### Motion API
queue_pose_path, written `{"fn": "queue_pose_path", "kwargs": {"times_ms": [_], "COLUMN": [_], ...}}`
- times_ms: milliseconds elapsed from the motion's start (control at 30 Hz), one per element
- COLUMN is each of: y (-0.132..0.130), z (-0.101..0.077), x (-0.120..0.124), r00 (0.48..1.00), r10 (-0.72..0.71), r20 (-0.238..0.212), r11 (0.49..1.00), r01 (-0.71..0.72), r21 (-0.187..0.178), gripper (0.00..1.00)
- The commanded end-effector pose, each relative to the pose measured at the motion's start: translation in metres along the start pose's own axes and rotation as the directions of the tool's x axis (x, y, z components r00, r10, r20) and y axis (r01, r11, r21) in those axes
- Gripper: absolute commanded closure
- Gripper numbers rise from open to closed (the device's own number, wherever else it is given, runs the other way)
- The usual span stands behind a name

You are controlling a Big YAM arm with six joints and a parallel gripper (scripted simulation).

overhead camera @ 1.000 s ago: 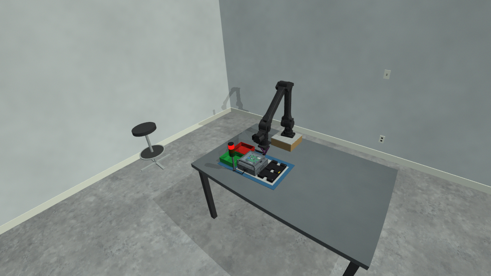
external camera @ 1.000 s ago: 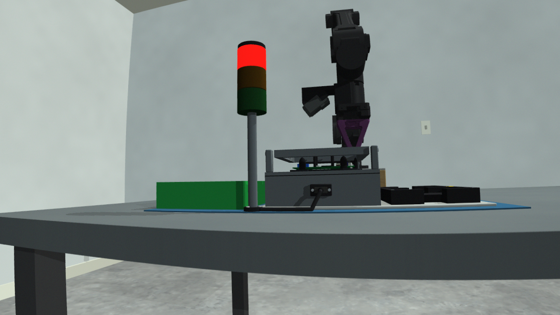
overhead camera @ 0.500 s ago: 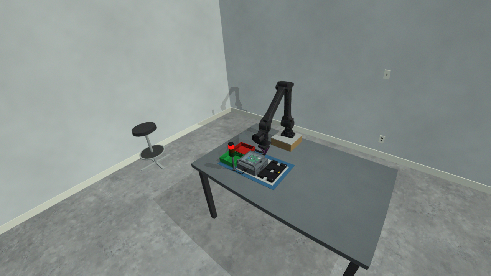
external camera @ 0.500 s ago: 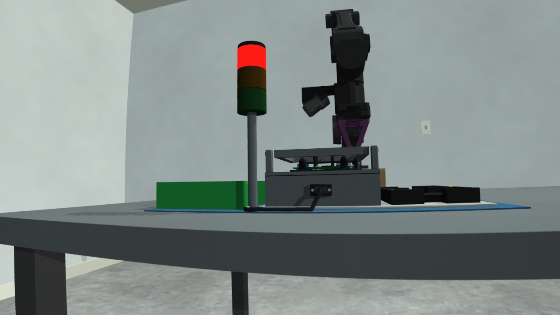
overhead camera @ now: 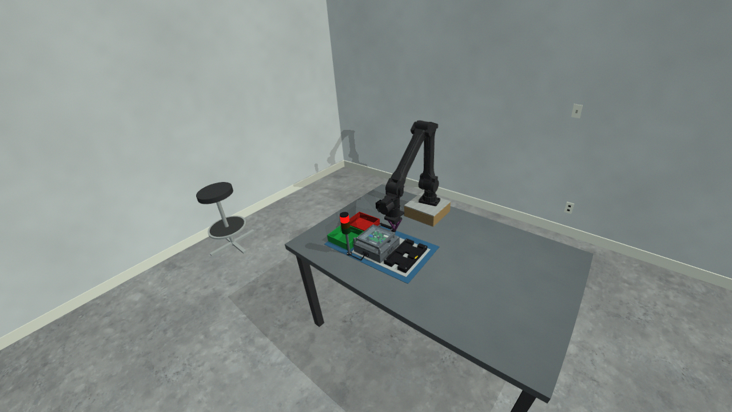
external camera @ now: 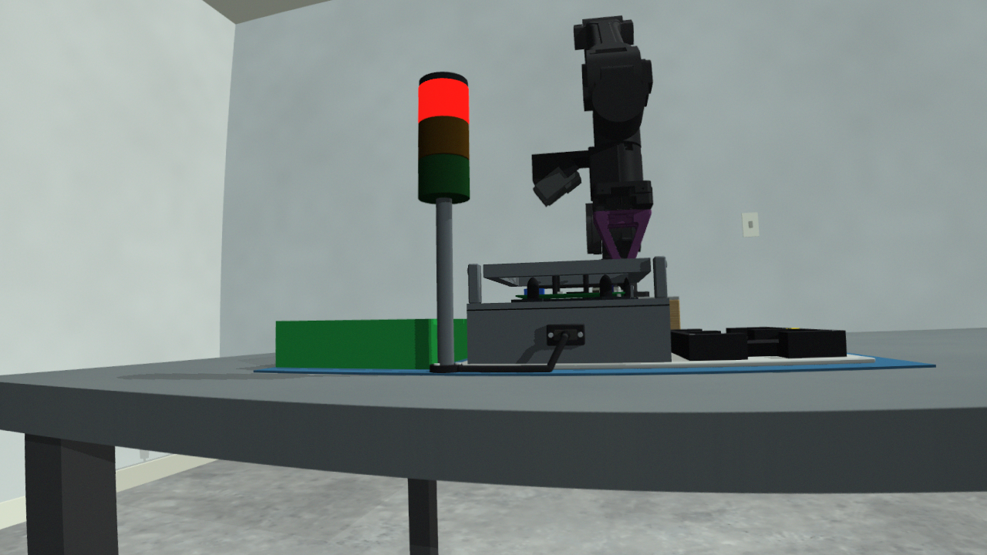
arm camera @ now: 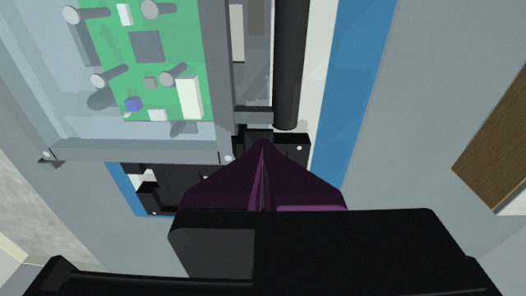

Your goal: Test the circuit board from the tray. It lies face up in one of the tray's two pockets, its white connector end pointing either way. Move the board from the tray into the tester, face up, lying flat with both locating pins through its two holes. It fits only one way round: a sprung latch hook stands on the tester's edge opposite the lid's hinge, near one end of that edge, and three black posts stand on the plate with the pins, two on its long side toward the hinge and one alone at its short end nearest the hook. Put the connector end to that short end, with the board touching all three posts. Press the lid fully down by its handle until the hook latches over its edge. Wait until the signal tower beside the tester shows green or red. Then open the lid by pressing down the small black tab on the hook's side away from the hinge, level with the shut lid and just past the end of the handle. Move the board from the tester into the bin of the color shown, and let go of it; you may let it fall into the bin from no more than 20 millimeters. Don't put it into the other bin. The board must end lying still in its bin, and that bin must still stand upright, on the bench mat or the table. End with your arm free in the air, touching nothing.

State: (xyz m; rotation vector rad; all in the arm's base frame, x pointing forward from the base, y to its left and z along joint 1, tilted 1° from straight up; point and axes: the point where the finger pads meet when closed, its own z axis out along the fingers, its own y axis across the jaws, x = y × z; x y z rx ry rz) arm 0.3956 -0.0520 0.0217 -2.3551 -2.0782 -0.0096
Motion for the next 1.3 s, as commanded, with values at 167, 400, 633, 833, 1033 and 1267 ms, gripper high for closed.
{"fn": "queue_pose_path", "kwargs": {"times_ms": [167, 400, 633, 833, 1033, 1267], "y": [-0.0012, -0.0012, -0.0012, -0.0012, 0.0002, 0.0017], "z": [0.0088, 0.0088, 0.0088, 0.0088, 0.01, 0.0086], "x": [0.0062, 0.0062, 0.0062, 0.0062, 0.0062, 0.0063], "r00": [1.0, 1.0, 1.0, 1.0, 1.0, 1.0], "r10": [-0.005, -0.005, -0.005, -0.005, -0.005, -0.005], "r20": [0.003, 0.003, 0.003, 0.003, 0.003, 0.003], "r11": [1.0, 1.0, 1.0, 1.0, 1.0, 1.0], "r01": [0.005, 0.005, 0.005, 0.005, 0.005, 0.005], "r21": [0.016, 0.016, 0.016, 0.016, 0.011, 0.01], "gripper": [1.0, 1.0, 1.0, 1.0, 1.0, 1.0]}}
